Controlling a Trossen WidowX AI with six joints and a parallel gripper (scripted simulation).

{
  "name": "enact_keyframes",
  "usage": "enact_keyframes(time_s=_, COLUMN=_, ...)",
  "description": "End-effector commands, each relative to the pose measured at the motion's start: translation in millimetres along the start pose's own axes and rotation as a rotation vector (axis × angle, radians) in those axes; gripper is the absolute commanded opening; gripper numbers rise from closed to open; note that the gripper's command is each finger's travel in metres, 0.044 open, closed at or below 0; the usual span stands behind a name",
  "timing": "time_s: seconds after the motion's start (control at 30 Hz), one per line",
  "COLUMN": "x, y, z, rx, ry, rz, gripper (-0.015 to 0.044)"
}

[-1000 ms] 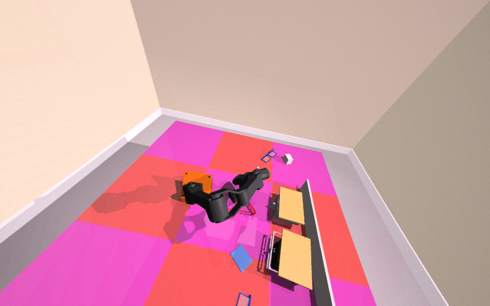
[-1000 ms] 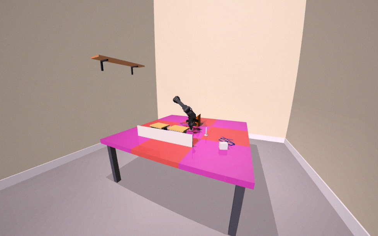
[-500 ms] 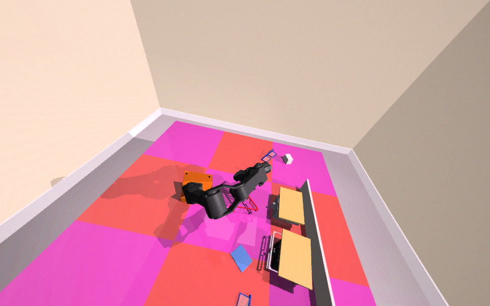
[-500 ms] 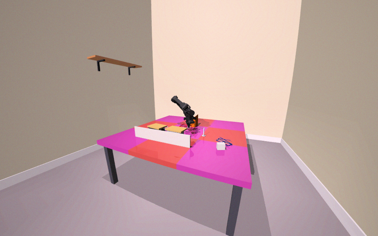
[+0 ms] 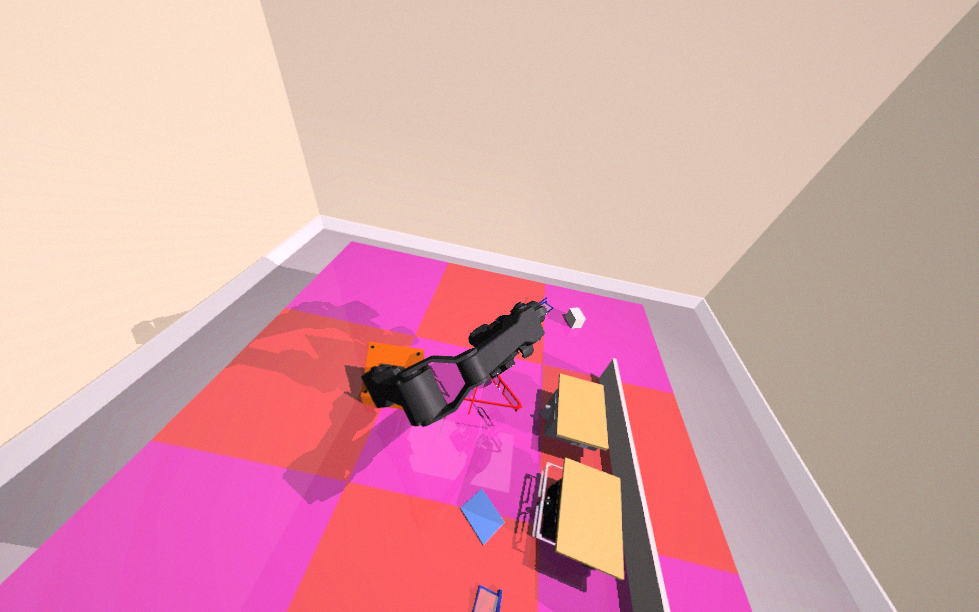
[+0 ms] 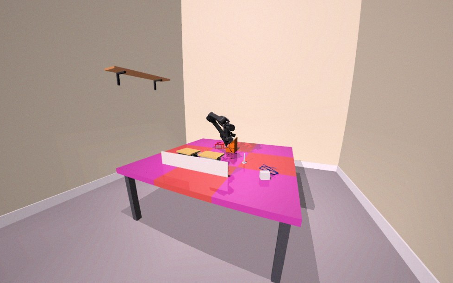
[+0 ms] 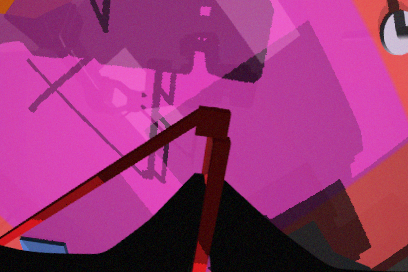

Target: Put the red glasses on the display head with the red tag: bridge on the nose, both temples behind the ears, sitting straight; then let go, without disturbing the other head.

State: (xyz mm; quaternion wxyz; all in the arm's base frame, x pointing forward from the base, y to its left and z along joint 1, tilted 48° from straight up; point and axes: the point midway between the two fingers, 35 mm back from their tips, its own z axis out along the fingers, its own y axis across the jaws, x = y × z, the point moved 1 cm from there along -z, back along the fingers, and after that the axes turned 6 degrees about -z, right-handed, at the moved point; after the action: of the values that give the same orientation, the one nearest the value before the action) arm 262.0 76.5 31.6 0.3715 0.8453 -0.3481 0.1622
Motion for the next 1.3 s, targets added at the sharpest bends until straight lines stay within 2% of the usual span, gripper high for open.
enact_keyframes(time_s=0.0, x=0.2, y=-2.1, z=-5.3, rx=0.004, ry=-0.004, rz=0.024, gripper=0.0000)
enact_keyframes(time_s=1.27, x=-8.8, y=-128.7, z=-21.5, rx=0.008, ry=-0.010, rz=0.993, gripper=0.0000)
